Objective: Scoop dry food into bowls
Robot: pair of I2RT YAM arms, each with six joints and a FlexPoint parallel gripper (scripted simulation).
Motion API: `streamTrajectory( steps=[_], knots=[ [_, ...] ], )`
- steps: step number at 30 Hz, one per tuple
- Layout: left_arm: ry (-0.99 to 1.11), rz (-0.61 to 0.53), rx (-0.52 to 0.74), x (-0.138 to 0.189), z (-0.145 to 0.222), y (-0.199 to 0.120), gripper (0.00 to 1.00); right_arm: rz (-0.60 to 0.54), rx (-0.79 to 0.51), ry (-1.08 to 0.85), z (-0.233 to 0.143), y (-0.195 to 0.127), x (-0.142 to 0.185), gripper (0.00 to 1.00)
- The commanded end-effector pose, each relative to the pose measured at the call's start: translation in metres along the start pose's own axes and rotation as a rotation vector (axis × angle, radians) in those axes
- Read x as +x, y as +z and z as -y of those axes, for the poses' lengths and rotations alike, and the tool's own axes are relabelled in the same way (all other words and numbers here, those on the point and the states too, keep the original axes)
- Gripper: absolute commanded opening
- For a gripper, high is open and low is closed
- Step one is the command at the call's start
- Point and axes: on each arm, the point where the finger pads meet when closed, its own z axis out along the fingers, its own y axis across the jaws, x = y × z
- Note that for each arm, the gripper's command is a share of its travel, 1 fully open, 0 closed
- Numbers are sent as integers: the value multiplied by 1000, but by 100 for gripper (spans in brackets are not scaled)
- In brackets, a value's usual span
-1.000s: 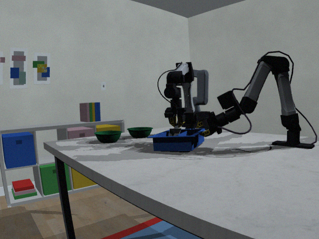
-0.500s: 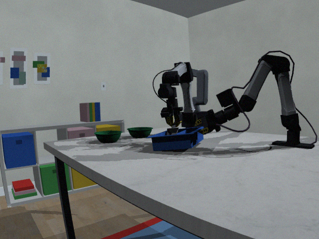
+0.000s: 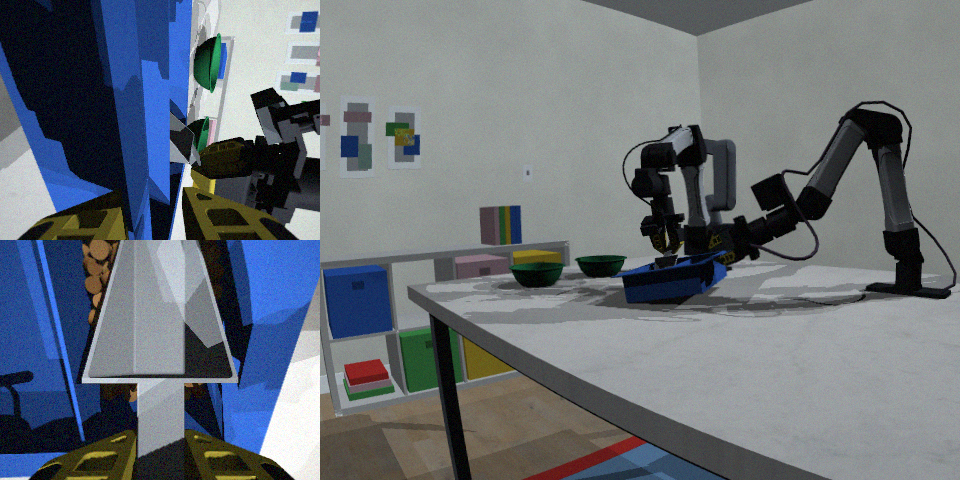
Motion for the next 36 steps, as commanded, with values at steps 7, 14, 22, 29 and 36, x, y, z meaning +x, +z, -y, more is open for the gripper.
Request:
streamTrajectory(
  steps=[7,14,22,29,36],
  knots=[
    [30,-2,97,0,41,0,28,36,-37,9,9,-10,-5,0],
    [22,2,78,1,46,0,28,-1,-85,-12,12,-6,-4,0],
    [26,-2,94,1,53,2,28,3,-89,-3,20,-7,-4,0],
    [14,-2,52,2,46,8,28,-1,-122,-12,22,-6,-4,0],
    [9,-4,36,1,42,15,28,11,-136,-2,19,-12,-4,0]
  ],
)
